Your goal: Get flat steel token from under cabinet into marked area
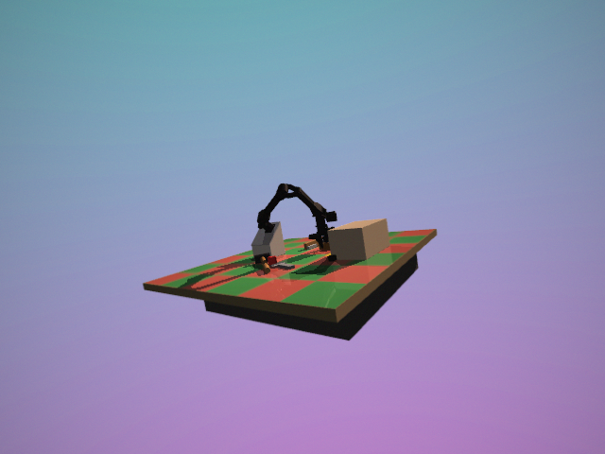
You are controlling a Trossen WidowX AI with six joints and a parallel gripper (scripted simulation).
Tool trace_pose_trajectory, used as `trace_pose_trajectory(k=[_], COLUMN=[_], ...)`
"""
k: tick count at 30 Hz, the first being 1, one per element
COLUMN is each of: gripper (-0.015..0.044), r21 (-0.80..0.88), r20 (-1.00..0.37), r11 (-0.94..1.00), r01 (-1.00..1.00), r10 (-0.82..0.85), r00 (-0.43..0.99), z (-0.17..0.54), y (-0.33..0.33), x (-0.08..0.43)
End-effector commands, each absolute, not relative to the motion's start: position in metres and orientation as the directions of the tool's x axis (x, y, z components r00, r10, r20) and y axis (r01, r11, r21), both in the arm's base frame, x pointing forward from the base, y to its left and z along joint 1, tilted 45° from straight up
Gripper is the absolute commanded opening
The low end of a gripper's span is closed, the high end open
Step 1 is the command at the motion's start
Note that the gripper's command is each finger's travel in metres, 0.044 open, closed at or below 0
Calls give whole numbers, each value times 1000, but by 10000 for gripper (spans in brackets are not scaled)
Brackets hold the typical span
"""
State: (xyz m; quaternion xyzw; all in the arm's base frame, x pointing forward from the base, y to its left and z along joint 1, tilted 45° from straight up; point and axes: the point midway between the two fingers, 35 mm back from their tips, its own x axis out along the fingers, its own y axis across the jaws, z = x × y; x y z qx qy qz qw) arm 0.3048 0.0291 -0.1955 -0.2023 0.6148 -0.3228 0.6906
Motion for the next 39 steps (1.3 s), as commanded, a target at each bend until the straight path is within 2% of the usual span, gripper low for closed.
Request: trace_pose_trajectory(k=[1, 39], gripper=[0, 0], r21=[-675, -675], r20=[-716, -715], r11=[708, 707], r01=[209, 211], r10=[-697, -697], r00=[49, 50], z=[-193, -186], y=[28, 24], x=[317, 363])
